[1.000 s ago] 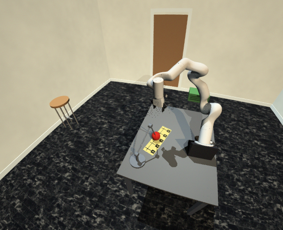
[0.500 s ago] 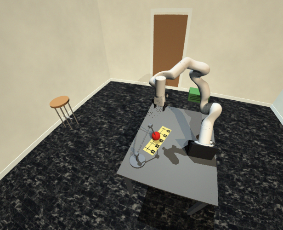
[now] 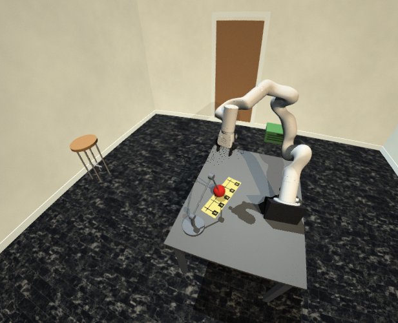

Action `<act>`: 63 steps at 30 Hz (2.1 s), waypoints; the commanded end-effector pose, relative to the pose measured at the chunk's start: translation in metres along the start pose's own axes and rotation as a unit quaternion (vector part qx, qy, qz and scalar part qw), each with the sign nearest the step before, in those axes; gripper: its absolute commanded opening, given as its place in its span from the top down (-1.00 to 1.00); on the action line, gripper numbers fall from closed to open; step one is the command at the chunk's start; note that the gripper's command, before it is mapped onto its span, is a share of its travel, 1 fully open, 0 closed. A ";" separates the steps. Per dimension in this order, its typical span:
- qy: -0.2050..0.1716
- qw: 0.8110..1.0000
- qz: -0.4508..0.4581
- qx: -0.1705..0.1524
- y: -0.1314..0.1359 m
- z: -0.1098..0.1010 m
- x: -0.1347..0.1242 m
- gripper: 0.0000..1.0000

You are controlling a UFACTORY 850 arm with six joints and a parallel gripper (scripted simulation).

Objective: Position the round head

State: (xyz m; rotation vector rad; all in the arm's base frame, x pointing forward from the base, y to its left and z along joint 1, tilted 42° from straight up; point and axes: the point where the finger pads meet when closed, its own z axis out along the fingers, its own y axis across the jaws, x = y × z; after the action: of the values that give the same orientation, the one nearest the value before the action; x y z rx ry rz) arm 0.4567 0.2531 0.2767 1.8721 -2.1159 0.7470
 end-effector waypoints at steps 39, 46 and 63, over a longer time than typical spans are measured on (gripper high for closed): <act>-0.210 0.978 0.001 0.003 -0.001 0.072 0.014 -1.00; -0.215 0.977 0.001 0.002 -0.001 0.101 0.019 -1.00; -0.235 0.972 -0.001 0.000 0.001 0.173 0.030 -1.00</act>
State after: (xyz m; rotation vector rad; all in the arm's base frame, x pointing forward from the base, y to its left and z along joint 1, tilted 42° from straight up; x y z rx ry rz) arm 0.4765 0.1435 0.1484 2.2161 -2.3699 0.3145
